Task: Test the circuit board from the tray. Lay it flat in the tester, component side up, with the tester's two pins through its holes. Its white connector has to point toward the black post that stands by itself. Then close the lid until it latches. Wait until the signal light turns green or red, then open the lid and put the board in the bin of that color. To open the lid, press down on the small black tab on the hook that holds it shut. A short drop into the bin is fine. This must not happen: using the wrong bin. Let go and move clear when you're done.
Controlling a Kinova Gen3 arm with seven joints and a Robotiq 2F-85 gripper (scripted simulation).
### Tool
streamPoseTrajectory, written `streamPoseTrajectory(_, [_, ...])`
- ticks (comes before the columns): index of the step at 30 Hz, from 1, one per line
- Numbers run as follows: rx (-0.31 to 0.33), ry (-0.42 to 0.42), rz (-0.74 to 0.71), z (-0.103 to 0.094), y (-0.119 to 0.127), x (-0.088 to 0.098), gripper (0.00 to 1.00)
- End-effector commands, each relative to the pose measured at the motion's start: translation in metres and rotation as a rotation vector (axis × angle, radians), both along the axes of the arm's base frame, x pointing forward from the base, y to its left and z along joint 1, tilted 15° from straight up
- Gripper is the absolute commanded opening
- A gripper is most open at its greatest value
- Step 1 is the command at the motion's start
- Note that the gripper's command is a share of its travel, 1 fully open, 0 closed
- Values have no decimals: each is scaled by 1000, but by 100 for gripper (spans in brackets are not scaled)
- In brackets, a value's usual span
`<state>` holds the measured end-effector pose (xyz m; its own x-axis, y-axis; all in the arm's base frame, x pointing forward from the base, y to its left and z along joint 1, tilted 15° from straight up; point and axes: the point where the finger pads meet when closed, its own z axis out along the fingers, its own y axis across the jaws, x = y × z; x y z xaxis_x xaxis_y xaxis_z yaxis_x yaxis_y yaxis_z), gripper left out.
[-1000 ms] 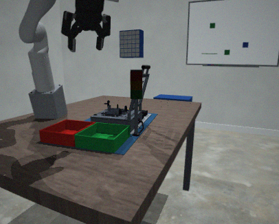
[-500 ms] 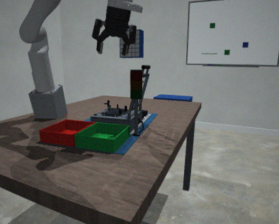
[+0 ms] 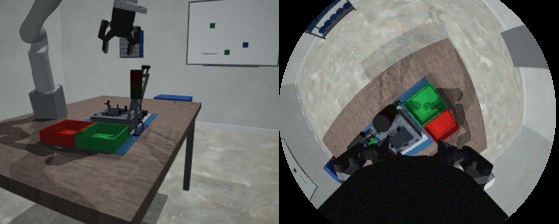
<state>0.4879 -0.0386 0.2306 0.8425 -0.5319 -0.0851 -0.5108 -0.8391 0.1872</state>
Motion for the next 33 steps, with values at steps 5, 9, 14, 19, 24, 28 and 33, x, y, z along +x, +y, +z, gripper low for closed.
streamPoseTrajectory(5, [-9, -8, -15, -1, 11, 1, 100])
streamPoseTrajectory(9, [-9, -8, -15, -1, 11, 1, 100])
streamPoseTrajectory(14, [-17, -15, -35, -3, 19, 1, 100])
streamPoseTrajectory(19, [-17, -15, -35, -3, 19, 1, 100])
streamPoseTrajectory(24, [-26, -22, -54, -5, 28, 1, 100])
streamPoseTrajectory(28, [-34, -30, -74, -7, 36, 1, 100])
streamPoseTrajectory(33, [-34, -30, -74, -7, 36, 1, 100])
